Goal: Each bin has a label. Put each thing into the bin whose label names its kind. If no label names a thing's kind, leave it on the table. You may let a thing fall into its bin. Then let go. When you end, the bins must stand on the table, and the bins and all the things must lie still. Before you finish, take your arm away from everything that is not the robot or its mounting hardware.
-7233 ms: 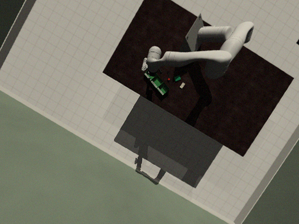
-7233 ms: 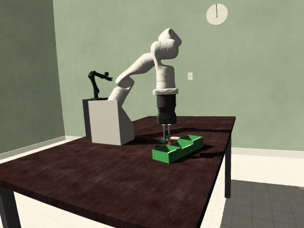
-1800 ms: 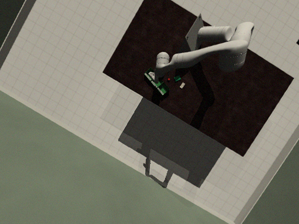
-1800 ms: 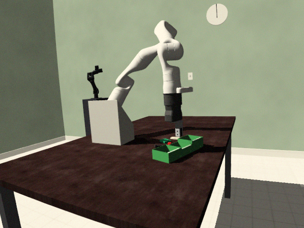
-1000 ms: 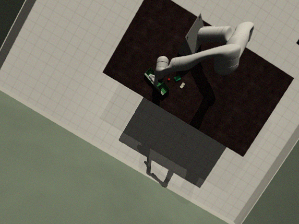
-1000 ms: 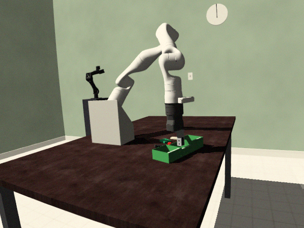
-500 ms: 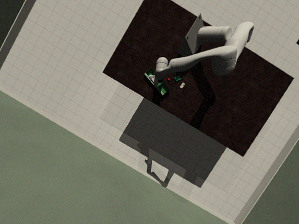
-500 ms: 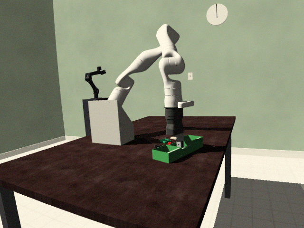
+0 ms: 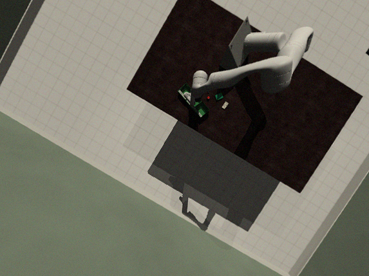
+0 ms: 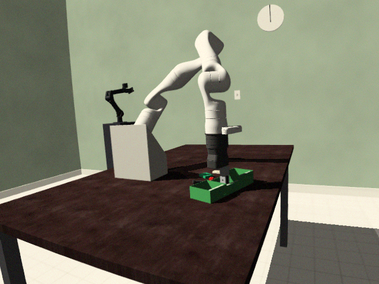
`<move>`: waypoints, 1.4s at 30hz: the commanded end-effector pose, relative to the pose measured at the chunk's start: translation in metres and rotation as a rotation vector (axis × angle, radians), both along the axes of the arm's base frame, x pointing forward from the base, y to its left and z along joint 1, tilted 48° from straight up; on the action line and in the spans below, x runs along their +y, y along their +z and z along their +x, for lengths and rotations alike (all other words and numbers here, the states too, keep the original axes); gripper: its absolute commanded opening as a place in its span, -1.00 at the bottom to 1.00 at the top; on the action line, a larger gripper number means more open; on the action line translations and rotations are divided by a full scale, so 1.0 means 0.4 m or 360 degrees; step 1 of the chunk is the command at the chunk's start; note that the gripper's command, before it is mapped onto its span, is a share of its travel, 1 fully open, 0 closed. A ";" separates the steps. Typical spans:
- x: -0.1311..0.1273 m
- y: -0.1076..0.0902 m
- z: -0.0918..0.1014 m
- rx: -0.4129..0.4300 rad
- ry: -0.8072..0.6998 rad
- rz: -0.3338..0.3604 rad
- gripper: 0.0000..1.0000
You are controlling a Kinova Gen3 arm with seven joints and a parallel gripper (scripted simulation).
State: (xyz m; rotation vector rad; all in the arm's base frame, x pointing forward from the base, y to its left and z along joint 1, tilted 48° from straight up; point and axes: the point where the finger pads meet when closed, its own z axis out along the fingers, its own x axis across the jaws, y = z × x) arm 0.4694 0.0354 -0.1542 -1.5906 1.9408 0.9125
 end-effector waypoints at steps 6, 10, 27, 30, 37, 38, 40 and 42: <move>-0.003 0.001 0.002 -0.0002 -0.0002 -0.0002 -0.39; -0.003 0.001 0.002 -0.0002 -0.0002 -0.0002 -0.39; -0.018 0.014 0.003 -0.0002 -0.0002 -0.0002 -0.39; -0.020 0.017 0.003 -0.0002 -0.0002 -0.0002 -0.39; -0.037 0.032 0.004 -0.0002 -0.0002 -0.0002 -0.39; -0.040 0.034 0.004 -0.0002 -0.0002 -0.0002 -0.39; -0.045 0.039 0.005 -0.0002 -0.0002 -0.0002 -0.39; -0.050 0.043 0.005 -0.0002 -0.0002 -0.0002 -0.39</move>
